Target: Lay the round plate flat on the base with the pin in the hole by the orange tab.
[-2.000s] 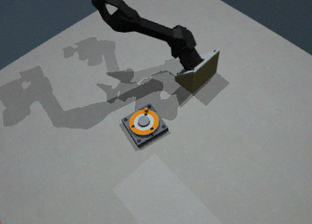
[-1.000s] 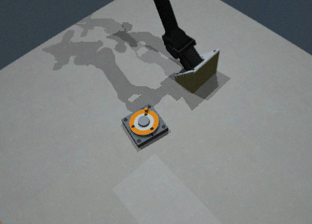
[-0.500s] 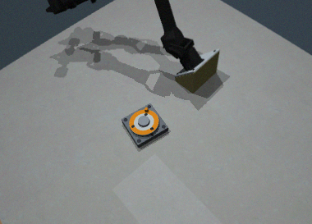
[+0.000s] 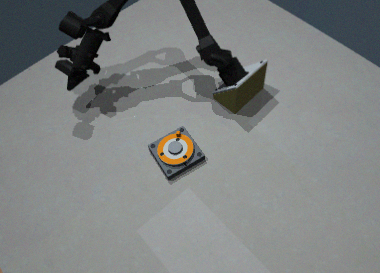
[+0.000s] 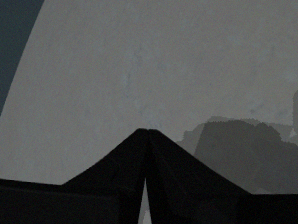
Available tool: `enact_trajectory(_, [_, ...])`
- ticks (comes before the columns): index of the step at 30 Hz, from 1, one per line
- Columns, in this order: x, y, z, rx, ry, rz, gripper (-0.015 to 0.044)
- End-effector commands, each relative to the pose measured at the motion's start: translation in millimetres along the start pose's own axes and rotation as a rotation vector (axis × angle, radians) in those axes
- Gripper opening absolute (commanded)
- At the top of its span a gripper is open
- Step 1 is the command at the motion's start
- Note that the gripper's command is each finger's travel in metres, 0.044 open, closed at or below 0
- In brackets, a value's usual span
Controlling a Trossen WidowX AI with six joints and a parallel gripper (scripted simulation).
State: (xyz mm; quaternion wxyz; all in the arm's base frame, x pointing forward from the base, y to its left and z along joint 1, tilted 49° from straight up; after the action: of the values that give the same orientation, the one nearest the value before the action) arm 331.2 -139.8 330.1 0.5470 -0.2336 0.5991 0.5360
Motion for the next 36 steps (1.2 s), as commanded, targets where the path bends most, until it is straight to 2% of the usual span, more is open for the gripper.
enact_trajectory(1, [53, -23, 28, 0.028, -0.003, 0.213, 0.0])
enact_trajectory(3, [65, -26, 36, 0.035, 0.009, 0.26, 0.0])
enact_trajectory(9, [161, -25, 89, 0.118, 0.196, 0.59, 0.0])
enact_trajectory(11, [173, -23, 94, 0.137, 0.222, 0.624, 0.0])
enact_trajectory(17, [258, 16, 125, 0.325, 0.538, 0.822, 0.0])
enact_trajectory(20, [273, 27, 129, 0.37, 0.629, 0.837, 0.0])
enact_trajectory(25, [312, 66, 136, 0.504, 0.976, 0.799, 0.0])
enact_trajectory(36, [318, 66, 132, 0.517, 1.023, 0.784, 0.0])
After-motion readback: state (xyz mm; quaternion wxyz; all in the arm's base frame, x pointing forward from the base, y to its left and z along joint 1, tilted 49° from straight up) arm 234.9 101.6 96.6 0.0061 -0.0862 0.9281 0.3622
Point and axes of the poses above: the point midway between the two fingers, 35 mm back from their tips, its own y axis back along the fingers, its own z axis across the jaws, x = y × z, the point moved 7 cm from there along y, back along the fingers
